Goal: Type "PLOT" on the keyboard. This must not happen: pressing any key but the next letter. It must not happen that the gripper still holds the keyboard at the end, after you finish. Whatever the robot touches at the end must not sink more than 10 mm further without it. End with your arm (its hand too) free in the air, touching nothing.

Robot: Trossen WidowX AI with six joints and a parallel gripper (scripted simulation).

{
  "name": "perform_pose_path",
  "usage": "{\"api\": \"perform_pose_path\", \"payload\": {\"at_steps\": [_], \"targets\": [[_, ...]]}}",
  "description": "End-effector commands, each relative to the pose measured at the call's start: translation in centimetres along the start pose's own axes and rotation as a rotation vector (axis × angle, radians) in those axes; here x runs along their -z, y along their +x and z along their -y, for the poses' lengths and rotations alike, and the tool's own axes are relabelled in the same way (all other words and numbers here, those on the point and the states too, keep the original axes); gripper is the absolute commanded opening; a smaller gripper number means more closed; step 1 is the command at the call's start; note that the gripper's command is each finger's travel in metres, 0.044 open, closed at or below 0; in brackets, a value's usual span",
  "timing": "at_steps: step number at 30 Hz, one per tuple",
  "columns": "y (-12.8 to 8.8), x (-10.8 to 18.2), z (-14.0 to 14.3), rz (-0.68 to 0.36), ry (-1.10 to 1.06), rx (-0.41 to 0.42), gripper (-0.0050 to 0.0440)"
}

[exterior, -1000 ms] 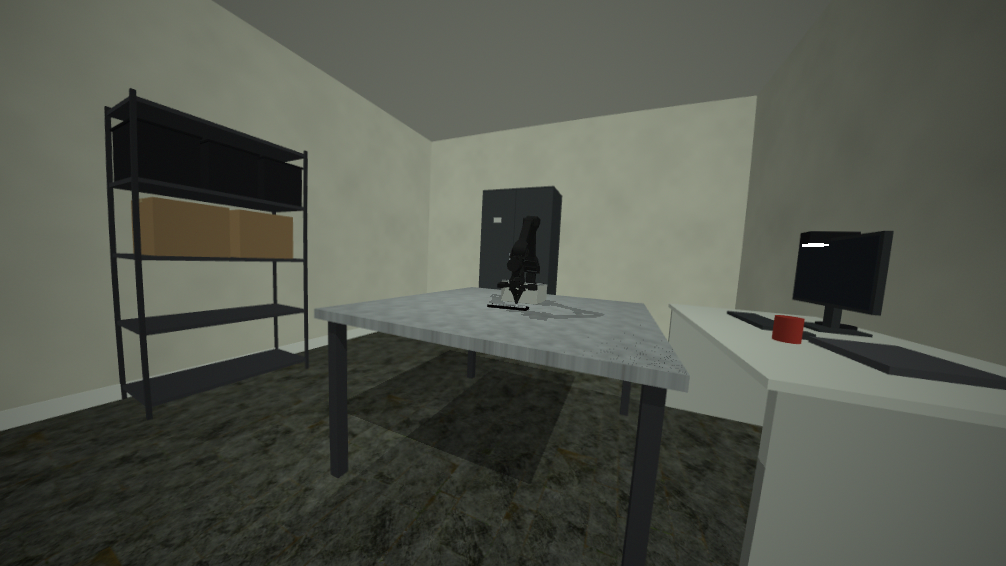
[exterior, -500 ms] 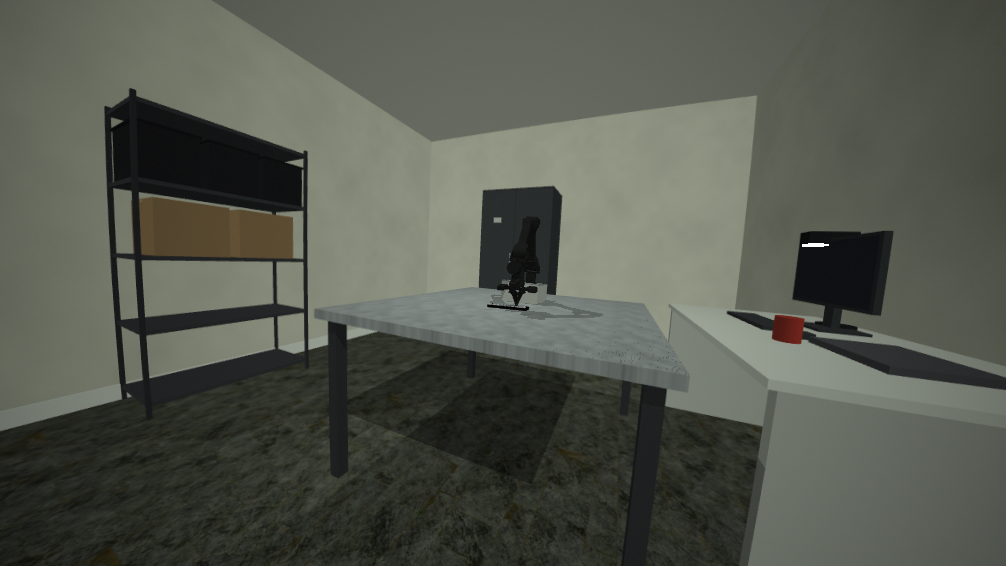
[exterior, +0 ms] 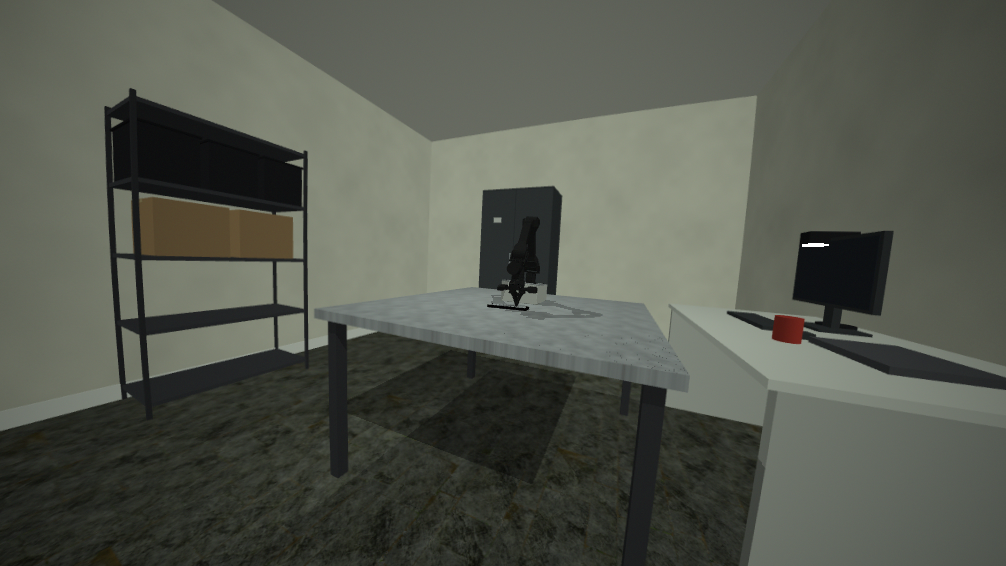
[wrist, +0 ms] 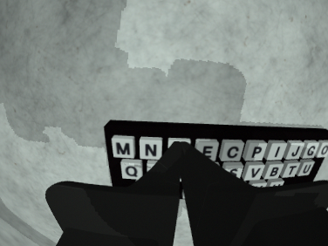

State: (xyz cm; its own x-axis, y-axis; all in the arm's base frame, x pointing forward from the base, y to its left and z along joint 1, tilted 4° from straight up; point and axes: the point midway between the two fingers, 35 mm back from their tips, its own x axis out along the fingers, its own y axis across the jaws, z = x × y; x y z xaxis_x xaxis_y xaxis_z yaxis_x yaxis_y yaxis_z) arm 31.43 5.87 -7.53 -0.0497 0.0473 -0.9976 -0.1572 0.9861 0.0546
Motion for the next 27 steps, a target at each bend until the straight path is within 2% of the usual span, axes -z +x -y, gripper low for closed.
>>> {"api": "perform_pose_path", "payload": {"at_steps": [1, 27], "targets": [[0.16, 0.20, -0.02, -0.006, 0.002, 0.000, 0.0000], [0.43, 0.20, -0.02, -0.006, 0.002, 0.000, 0.0000]]}}
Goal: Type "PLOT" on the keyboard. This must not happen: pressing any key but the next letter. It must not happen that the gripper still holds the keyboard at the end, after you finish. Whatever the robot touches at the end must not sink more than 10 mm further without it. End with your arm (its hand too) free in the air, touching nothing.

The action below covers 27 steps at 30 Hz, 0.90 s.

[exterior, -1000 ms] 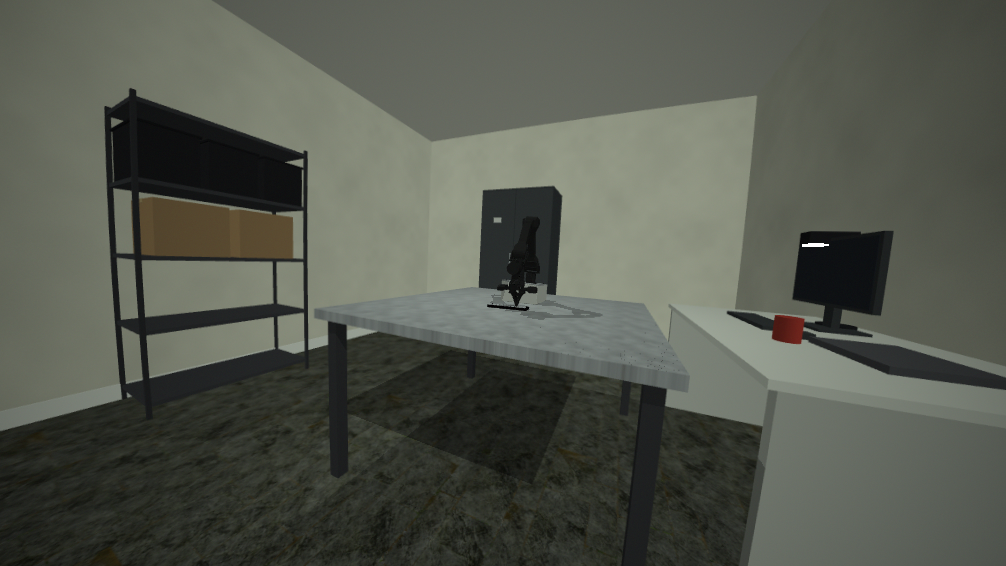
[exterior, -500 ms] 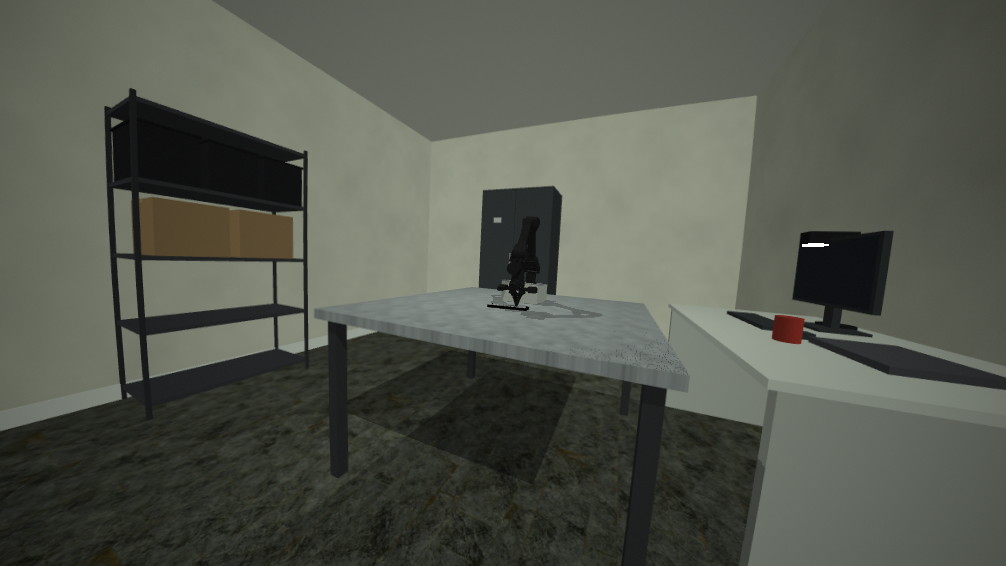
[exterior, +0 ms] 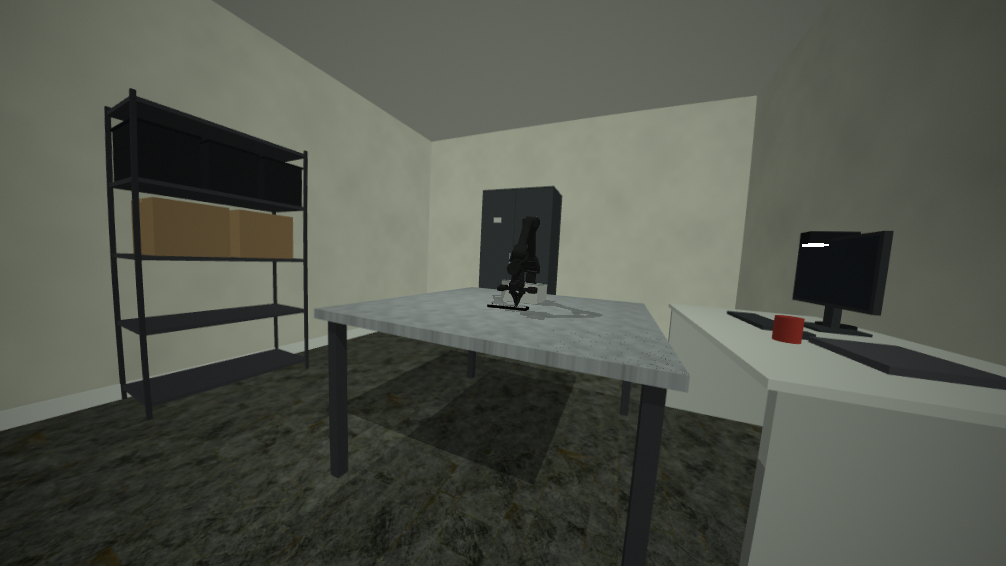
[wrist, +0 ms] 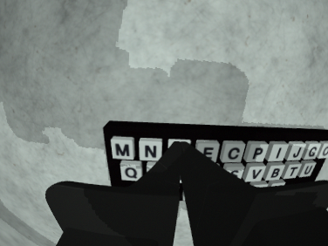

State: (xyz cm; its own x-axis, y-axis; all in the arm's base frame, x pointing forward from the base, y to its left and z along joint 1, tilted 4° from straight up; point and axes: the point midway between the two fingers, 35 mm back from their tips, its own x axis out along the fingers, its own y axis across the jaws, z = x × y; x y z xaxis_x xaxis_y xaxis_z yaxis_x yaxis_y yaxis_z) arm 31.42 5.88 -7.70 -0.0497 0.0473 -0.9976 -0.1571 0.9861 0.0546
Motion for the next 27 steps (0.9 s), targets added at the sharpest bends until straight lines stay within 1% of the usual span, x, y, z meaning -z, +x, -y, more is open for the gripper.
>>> {"api": "perform_pose_path", "payload": {"at_steps": [1, 11, 13, 16, 19, 26, 27], "targets": [[0.3, 0.2, 0.0, -0.006, 0.002, 0.000, 0.0000], [0.2, 0.2, 0.0, -0.006, 0.002, 0.000, 0.0000], [-0.5, 0.2, 0.0, -0.006, 0.002, 0.000, 0.0000], [-3.0, 0.2, 0.0, -0.006, 0.002, 0.000, 0.0000], [-3.3, 0.2, 0.0, -0.006, 0.002, 0.000, 0.0000], [-3.3, 0.2, 0.0, -0.006, 0.002, 0.000, 0.0000], [-3.0, 0.3, 0.1, -0.011, 0.004, 0.000, 0.0000]]}}
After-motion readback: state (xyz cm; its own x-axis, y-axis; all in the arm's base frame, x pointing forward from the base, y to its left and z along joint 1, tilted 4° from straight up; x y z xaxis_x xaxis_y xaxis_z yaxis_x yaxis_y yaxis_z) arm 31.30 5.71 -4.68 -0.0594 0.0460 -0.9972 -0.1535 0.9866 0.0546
